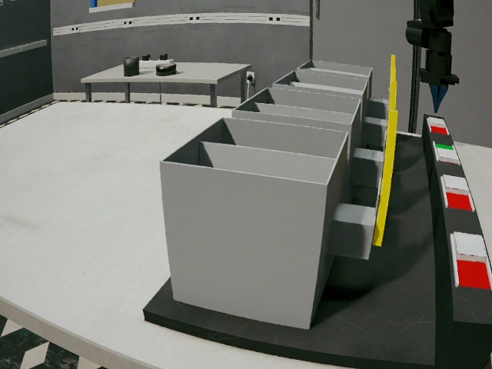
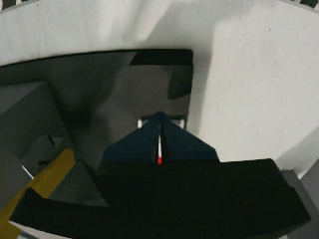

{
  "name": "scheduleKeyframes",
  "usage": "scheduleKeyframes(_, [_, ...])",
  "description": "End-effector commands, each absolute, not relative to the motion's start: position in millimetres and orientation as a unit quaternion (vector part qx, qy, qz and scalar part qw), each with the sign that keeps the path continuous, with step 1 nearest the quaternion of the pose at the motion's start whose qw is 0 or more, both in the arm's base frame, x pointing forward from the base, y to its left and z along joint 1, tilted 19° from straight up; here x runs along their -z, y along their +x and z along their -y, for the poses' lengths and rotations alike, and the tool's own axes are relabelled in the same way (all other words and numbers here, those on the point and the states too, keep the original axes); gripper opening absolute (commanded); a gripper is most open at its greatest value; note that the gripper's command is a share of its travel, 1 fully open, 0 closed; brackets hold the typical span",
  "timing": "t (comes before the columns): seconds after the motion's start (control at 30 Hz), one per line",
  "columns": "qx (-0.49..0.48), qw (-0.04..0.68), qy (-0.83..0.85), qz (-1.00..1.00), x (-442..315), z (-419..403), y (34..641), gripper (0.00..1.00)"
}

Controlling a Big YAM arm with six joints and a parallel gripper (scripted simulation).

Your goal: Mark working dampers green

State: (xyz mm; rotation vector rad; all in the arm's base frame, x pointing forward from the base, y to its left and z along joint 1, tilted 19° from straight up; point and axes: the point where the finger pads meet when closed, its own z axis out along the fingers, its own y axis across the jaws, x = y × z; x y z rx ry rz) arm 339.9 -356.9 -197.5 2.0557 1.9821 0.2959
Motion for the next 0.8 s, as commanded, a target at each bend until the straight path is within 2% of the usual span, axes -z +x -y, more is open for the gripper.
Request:
scheduleKeyframes(0.0, [-0.102,0.133,0.71,-0.684,206.0,354.2,340.7,0.0])
scheduleKeyframes(0.77, [-0.101,0.132,0.71,-0.684,206.5,353.2,339.0,0.0])
